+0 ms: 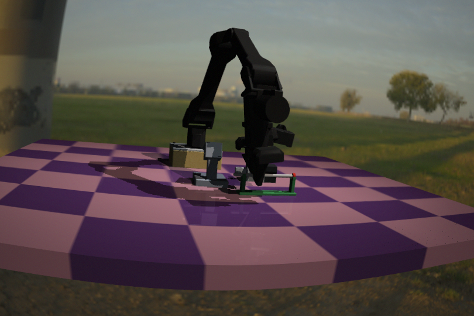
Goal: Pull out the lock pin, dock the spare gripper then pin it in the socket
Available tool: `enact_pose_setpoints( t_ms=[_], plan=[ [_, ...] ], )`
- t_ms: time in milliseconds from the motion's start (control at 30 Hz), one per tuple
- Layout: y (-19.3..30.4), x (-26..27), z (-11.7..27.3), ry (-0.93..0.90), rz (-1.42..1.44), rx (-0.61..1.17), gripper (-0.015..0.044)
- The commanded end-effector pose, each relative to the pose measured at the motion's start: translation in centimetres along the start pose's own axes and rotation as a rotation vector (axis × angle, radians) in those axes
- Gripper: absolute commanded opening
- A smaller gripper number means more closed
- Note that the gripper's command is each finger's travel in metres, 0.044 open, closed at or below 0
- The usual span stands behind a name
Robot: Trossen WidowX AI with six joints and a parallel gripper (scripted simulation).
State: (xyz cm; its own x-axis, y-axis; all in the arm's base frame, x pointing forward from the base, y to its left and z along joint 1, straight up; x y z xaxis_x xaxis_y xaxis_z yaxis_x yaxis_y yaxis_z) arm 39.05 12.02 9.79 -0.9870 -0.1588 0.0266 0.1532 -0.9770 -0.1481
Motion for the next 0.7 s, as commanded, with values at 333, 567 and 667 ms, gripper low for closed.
enact_pose_setpoints(
  t_ms=[333,567,667],
  plan=[
    [0.0,0.0,0.0,0.0,0.0,0.0,0.0263],
    [-0.2,0.2,1.3,-0.009,-0.002,0.001,0.044],
    [-0.2,0.4,1.7,-0.023,-0.004,0.003,0.044]
  ],
)
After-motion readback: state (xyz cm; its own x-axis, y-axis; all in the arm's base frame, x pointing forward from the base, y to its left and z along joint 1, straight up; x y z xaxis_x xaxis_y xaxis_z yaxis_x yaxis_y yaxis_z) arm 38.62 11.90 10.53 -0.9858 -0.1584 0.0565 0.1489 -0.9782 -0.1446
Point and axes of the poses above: the point midway between the two fingers, 35 mm back from their tips, its own z axis back along the fingers, its own x axis across the jaws, y = z × x, the point moved 9 cm from there along z, back along the fingers, and after that the axes turned 2 degrees about z, right-handed, at the moved point
